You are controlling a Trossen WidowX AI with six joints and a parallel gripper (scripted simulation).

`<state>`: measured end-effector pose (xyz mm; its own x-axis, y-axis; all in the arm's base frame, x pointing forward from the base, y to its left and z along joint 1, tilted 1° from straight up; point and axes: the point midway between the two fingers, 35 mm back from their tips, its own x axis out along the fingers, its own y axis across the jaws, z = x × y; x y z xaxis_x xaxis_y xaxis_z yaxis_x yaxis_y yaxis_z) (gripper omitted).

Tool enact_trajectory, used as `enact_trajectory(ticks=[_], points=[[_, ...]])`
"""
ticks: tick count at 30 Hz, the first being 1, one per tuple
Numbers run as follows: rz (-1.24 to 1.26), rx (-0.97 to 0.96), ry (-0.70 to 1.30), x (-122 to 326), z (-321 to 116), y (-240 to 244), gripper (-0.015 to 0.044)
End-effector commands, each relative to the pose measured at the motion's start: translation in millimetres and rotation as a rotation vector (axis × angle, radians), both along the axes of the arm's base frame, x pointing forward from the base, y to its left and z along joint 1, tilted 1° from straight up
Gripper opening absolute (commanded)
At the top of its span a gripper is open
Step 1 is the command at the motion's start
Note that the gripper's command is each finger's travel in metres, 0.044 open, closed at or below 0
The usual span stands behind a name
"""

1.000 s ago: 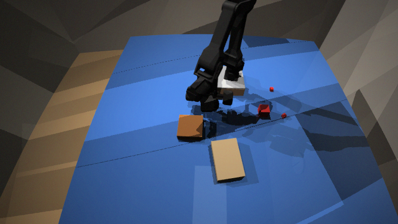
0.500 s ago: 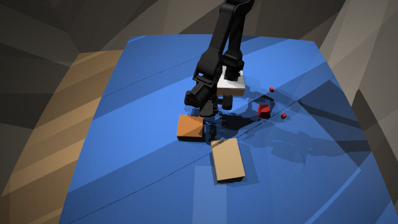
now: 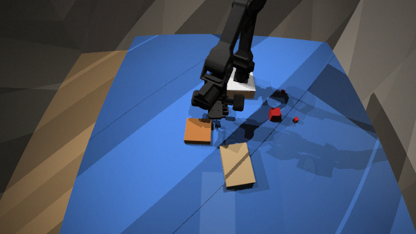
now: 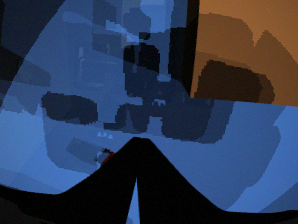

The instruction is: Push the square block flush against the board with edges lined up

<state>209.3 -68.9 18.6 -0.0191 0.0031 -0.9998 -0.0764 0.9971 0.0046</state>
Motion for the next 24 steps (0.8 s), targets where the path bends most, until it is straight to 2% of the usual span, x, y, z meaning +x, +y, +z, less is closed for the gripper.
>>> enact_trajectory(ticks=[1, 6, 24], points=[[-0.005, -0.011, -0.023, 3.3, 23.6, -1.2, 0.0], [-0.023, -0.013, -0.038, 9.3, 22.1, -3.6, 0.0], [-0.632, -0.018, -0.041, 68.9, 35.7, -50.9, 0.0]])
